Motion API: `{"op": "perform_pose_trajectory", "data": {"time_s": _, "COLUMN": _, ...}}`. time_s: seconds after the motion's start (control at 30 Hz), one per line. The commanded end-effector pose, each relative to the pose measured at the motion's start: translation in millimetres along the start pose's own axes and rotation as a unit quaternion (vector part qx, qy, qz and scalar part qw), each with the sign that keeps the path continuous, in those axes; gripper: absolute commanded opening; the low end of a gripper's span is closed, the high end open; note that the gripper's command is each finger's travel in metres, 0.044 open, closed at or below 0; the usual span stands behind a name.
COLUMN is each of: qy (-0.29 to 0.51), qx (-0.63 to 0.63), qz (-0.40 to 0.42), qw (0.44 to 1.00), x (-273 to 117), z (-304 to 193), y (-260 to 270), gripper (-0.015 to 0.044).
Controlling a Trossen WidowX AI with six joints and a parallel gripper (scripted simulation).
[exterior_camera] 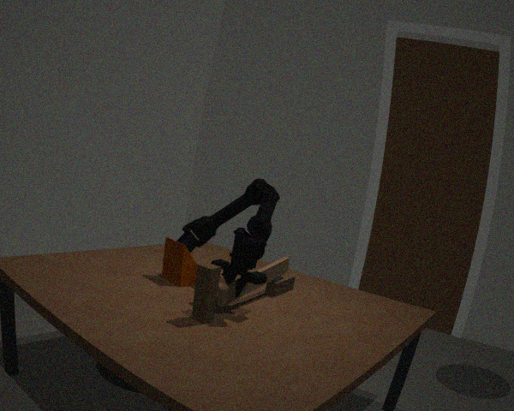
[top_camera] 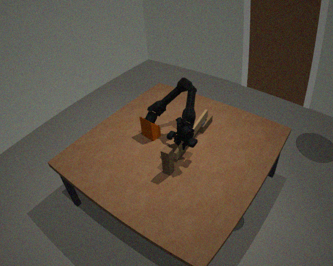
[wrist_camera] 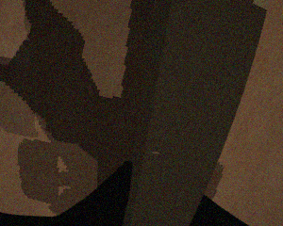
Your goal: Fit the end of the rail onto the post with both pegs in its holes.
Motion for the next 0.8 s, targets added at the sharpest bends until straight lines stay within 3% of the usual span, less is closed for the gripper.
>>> {"op": "perform_pose_trajectory", "data": {"time_s": 0.0, "qy": -0.002, "qx": 0.000, "qz": -0.006, "qw": 1.000, "x": -6, "z": 0, "y": -1, "gripper": 0.0000}}
{"op": "perform_pose_trajectory", "data": {"time_s": 0.77, "qy": -0.001, "qx": 0.000, "qz": -0.006, "qw": 1.000, "x": -17, "z": 0, "y": -1, "gripper": 0.0000}}
Point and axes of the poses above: the point midway between the two fingers, 35 mm back from their tips, its own x axis out along the fingers, its own y axis across the jaws, z = x × y, the point moved 8 cm from there along -x, back along the fingers, and after that the axes turned 6 degrees about x, right-handed, at the moved point
